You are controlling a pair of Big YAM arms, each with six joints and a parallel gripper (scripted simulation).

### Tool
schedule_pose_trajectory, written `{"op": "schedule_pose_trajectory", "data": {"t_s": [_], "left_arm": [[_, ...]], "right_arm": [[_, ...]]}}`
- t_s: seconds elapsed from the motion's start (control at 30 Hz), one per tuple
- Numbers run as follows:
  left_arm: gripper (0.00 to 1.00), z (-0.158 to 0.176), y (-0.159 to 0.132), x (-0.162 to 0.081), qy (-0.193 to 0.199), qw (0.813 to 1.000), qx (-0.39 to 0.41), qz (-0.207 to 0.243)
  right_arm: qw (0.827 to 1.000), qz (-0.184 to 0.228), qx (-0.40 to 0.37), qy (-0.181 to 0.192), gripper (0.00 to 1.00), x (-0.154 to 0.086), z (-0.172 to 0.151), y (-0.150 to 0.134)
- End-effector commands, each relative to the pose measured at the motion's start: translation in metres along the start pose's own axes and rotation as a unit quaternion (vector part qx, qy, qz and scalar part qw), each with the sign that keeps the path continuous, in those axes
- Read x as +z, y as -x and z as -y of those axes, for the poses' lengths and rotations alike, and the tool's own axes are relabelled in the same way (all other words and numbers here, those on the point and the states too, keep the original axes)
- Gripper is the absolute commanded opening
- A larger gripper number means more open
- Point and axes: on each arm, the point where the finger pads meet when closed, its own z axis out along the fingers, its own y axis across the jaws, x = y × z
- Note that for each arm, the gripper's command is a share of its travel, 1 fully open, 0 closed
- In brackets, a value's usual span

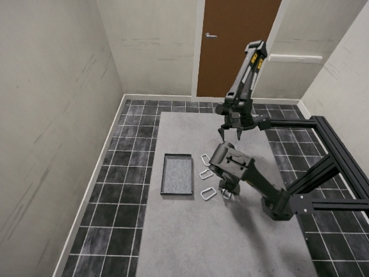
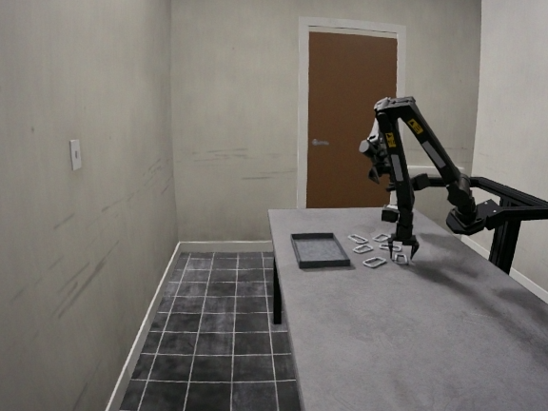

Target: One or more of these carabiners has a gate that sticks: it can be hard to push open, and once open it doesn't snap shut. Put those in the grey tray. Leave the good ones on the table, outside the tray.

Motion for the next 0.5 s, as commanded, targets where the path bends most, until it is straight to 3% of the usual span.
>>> {"op": "schedule_pose_trajectory", "data": {"t_s": [0.0, 0.13, 0.2, 0.3, 0.47], "left_arm": [[1.00, -0.001, 0.007, -0.002, 0.001, 1.000, 0.022, 0.002], [1.00, -0.004, 0.008, -0.009, 0.003, 0.999, 0.043, -0.005], [1.00, -0.003, 0.000, -0.013, -0.013, 0.997, 0.073, -0.004], [1.00, -0.005, -0.002, -0.029, -0.040, 0.989, 0.131, 0.048], [1.00, -0.006, -0.004, -0.057, -0.060, 0.974, 0.164, 0.145]], "right_arm": [[1.000, 0.010, 0.002, -0.012, 1.00, -0.002, 0.012, 0.010], [1.000, 0.010, 0.002, -0.012, 1.00, -0.002, 0.012, 0.010], [1.000, 0.010, 0.002, -0.012, 1.00, -0.002, 0.012, 0.010], [1.000, 0.010, 0.002, -0.012, 1.00, -0.002, 0.012, 0.010], [1.000, 0.010, 0.002, -0.012, 1.00, -0.002, 0.012, 0.010]]}}
